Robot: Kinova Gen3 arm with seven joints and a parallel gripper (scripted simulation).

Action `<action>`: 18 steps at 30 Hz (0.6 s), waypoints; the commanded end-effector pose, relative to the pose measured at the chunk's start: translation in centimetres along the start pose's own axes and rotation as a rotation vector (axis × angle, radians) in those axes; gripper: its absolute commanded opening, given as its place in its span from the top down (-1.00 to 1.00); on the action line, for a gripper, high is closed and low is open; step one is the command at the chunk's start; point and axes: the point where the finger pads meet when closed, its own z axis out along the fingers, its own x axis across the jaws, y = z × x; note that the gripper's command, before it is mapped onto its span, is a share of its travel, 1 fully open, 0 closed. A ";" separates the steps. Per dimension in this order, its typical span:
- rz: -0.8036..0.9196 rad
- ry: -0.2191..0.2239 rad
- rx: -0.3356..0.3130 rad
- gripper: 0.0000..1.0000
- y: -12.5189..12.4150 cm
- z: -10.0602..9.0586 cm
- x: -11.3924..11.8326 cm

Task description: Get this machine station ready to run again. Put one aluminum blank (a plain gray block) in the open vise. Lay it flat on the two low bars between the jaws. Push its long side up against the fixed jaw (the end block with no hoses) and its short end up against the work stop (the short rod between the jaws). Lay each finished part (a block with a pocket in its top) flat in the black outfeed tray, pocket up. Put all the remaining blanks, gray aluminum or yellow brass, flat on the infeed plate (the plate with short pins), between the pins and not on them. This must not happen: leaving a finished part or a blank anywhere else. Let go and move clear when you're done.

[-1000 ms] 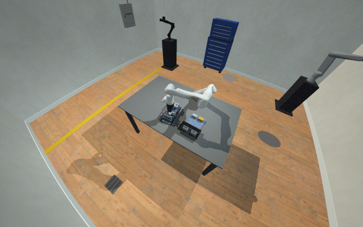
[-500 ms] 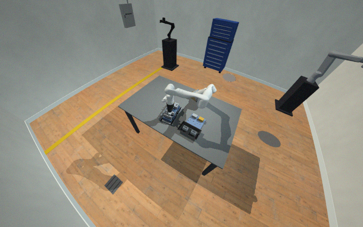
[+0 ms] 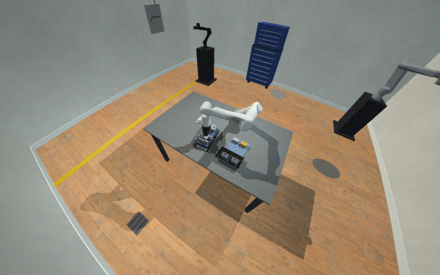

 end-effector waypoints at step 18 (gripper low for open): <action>0.003 -0.008 0.006 -1.00 -0.1 -0.7 -0.3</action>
